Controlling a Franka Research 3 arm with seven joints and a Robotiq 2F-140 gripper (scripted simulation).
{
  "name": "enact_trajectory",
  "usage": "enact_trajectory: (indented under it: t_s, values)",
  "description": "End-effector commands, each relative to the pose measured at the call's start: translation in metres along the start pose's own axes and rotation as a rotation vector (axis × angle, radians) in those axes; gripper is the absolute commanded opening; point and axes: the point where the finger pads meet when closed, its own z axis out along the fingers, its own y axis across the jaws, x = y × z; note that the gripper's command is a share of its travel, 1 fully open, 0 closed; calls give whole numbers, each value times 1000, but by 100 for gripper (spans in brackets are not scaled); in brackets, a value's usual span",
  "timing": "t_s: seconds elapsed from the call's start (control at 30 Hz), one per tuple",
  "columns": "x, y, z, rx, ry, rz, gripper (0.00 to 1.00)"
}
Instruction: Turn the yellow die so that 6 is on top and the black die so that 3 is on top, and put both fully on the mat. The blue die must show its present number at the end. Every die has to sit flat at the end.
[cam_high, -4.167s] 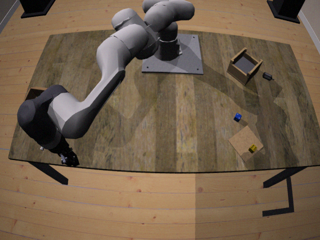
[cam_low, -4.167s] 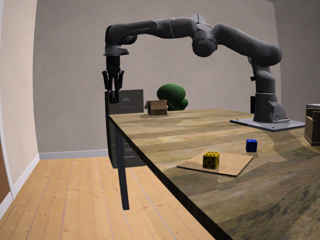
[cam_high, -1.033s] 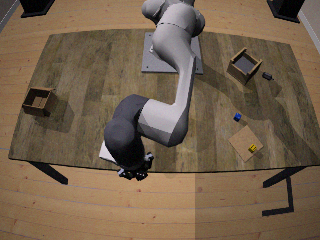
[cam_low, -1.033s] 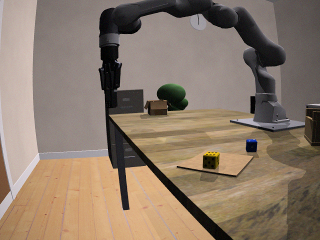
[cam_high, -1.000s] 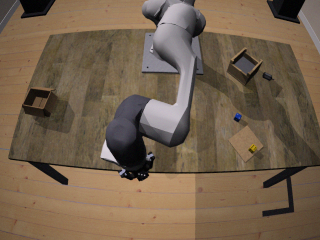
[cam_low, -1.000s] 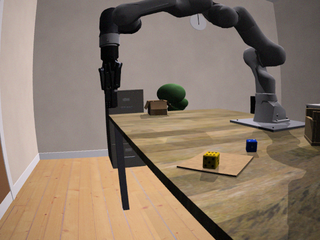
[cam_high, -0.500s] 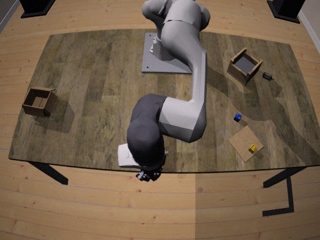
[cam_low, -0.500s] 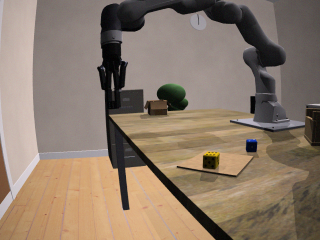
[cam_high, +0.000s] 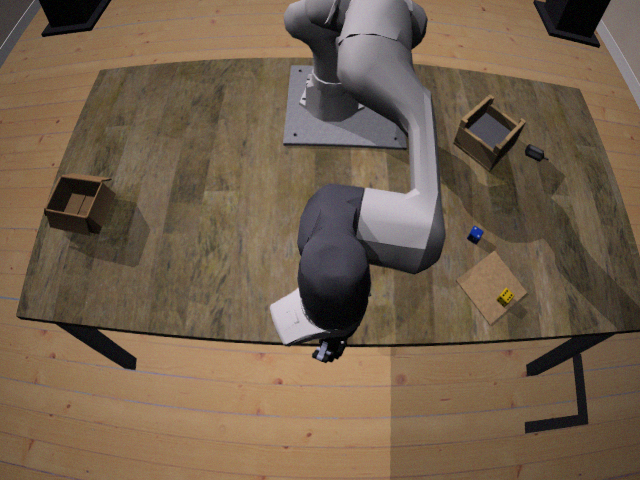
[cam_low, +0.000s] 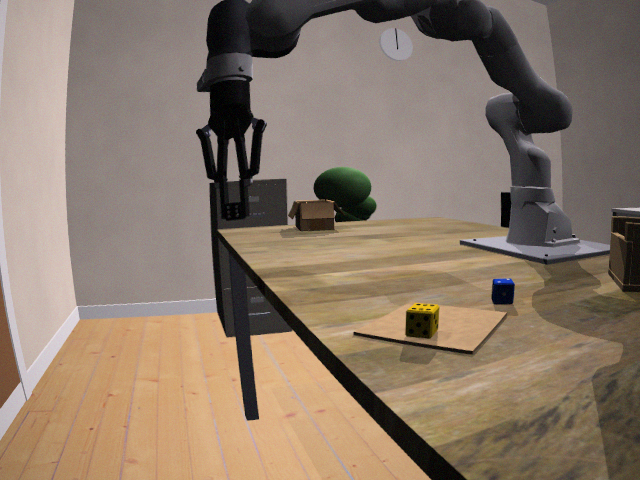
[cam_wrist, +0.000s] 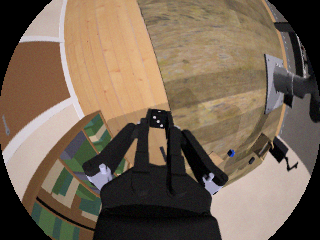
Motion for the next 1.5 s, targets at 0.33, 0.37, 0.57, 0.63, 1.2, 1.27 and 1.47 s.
enact_trajectory:
  t_s: [0.33, 0.37, 0.57, 0.63, 1.2, 1.27, 1.47]
  values:
    - [-35, 23, 2, 13, 4, -352, 24]
    - [-40, 27, 3, 13, 5, -390, 24]
    - [-57, 41, 4, 11, 8, -514, 24]
    - [-60, 44, 4, 11, 8, -539, 24]
    - [-106, 87, 9, 5, 17, -901, 24]
    - [-111, 93, 9, 5, 19, -946, 24]
    - [-125, 108, 11, 3, 22, -1065, 24]
